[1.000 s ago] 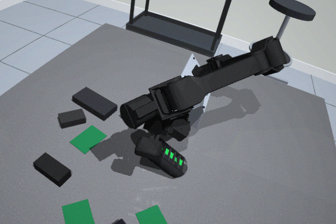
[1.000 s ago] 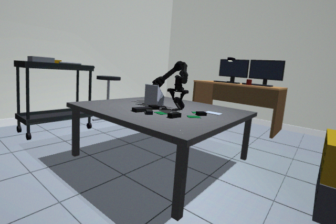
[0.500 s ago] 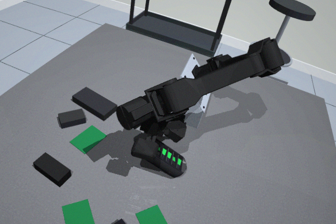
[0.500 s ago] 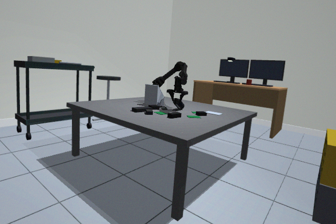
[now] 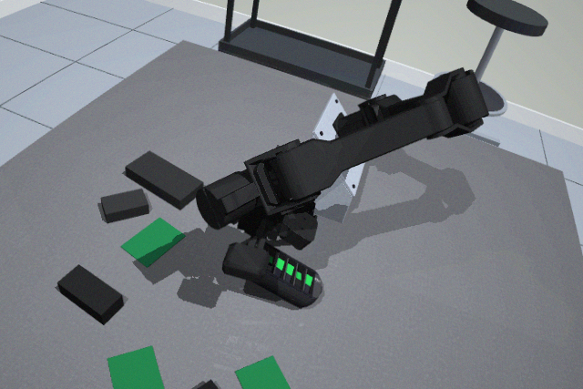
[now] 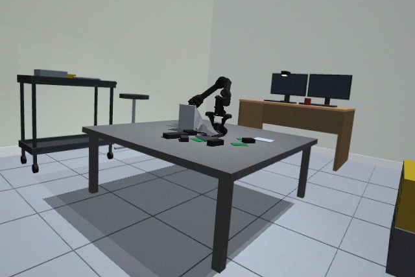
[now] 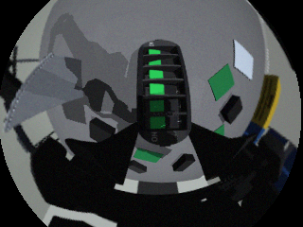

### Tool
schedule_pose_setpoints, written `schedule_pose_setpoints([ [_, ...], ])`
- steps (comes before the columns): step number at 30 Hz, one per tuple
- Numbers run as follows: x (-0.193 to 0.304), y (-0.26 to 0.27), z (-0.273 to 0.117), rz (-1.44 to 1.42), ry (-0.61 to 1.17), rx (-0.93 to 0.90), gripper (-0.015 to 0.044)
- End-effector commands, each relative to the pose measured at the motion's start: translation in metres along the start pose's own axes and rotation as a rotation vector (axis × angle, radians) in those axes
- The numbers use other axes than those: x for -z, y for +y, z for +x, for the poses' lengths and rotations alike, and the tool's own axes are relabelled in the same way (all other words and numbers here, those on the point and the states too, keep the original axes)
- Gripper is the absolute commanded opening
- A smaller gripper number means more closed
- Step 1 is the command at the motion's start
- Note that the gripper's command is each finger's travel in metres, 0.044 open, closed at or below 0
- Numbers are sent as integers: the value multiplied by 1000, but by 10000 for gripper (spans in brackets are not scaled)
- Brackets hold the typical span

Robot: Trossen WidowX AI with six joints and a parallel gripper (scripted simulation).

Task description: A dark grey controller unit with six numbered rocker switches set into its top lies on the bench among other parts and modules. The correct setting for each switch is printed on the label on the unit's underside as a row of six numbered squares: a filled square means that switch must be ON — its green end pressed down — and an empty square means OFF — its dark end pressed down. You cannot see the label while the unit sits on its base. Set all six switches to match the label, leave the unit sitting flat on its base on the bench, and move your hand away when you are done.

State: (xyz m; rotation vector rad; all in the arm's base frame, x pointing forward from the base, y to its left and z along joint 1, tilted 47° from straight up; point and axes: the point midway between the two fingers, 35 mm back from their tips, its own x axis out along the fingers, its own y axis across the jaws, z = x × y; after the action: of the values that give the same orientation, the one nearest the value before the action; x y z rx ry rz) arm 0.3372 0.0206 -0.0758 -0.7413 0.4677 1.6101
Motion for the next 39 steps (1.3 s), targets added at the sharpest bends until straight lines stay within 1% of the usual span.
schedule_pose_setpoints([
  [1, 0, 0, 4, -3, -5, -2, 338],
  [39, 15, 0, 29, -3, -6, -1, 338],
])
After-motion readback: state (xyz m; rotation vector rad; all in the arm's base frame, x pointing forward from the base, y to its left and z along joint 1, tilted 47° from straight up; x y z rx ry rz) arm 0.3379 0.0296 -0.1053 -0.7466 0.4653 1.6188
